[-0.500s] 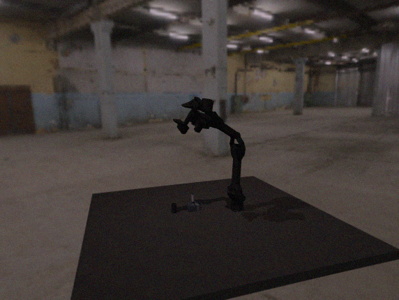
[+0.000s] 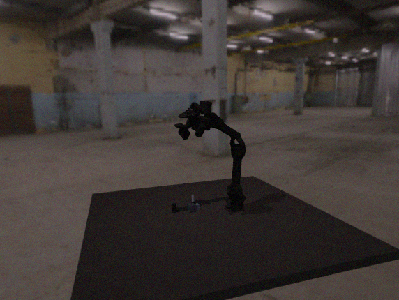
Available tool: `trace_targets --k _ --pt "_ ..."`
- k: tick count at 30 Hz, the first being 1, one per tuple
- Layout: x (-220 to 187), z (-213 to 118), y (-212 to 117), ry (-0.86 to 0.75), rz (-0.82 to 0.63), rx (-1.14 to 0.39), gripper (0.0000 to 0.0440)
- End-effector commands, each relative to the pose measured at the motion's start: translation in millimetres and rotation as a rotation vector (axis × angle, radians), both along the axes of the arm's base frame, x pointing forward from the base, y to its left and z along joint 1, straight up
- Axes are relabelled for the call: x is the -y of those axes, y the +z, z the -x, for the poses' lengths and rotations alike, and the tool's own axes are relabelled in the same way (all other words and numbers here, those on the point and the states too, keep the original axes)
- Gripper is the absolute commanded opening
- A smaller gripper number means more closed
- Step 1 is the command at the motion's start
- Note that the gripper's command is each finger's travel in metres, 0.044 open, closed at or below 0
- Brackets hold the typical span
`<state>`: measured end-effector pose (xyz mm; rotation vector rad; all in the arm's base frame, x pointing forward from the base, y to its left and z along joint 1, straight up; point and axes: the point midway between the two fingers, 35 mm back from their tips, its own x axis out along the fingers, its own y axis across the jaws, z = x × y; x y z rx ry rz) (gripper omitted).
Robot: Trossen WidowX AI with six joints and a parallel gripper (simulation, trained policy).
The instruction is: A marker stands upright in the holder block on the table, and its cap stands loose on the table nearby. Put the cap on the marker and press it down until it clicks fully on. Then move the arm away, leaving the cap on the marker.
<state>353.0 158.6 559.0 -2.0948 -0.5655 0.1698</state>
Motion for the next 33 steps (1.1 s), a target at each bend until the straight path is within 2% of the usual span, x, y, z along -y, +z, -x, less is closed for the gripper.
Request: trace_targets --k 1,33 --pt "0.1 0.0 -12.7 -0.003 0.010 -0.055 0.0246" --pt "8.0 2.5 -106.0 -0.037 0.114 -0.435 0.0325"
